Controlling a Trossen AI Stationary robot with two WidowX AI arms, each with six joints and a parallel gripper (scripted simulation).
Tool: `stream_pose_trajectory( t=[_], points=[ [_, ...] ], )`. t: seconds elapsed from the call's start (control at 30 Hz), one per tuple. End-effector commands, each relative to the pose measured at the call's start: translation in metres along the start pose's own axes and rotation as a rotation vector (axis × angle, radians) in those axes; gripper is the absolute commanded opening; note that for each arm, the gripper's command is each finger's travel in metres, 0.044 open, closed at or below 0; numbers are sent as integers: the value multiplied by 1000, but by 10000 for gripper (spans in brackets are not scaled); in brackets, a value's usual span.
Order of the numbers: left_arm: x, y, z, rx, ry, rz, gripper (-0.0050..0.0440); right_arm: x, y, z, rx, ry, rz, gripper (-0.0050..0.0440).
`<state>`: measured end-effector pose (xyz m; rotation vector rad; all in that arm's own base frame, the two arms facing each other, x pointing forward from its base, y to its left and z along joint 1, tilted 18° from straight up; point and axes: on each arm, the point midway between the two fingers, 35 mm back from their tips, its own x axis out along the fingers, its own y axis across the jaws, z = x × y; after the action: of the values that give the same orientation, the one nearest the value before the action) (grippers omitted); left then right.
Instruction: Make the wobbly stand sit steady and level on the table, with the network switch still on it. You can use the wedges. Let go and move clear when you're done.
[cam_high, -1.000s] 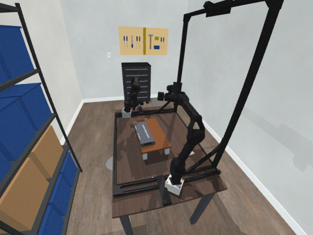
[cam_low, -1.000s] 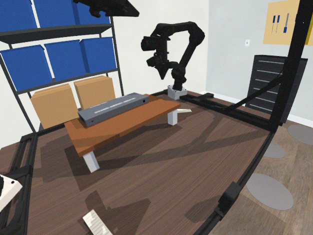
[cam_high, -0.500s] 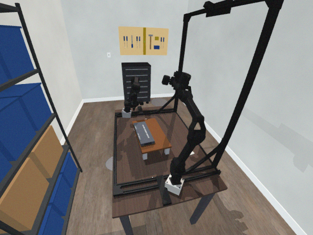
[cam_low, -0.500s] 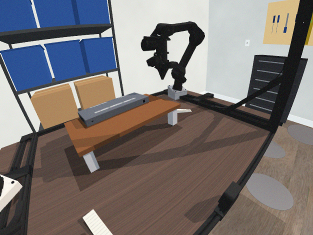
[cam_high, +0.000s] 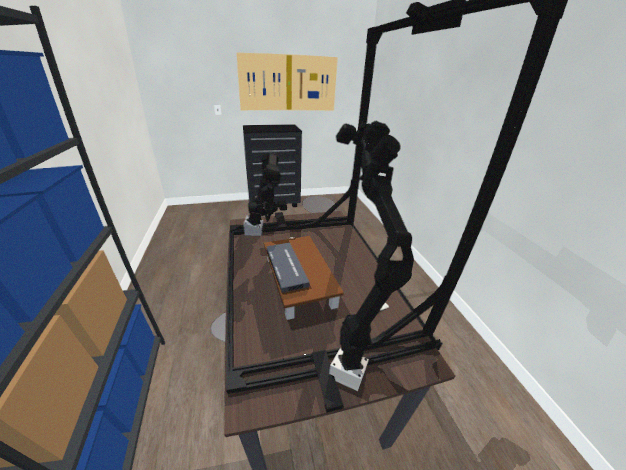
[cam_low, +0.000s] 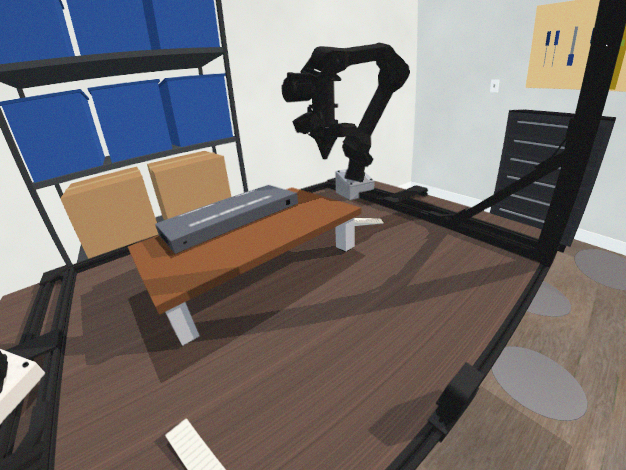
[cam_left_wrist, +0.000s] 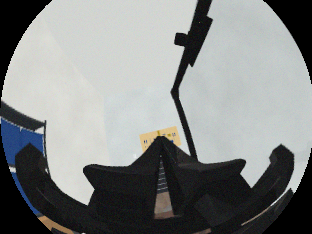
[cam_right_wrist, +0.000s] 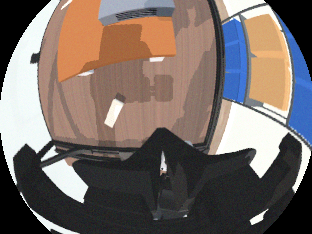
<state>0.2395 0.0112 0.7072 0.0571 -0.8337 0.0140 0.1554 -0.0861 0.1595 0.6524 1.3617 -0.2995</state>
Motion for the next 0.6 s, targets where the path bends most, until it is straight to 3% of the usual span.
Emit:
stream_pose_trajectory(
  t=[0.0,0.1,0.43,0.57],
  points=[
    [6,1,14,7,-45,6,0,0,0,0,0,0,0,0],
    [0,0,21,5,-68,4,0,0,0,0,0,0,0,0],
    [-27,3,149,33,-534,38,0,0,0,0,0,0,0,0],
    [-27,3,149,33,-534,38,0,0,0,0,0,0,0,0]
  ],
)
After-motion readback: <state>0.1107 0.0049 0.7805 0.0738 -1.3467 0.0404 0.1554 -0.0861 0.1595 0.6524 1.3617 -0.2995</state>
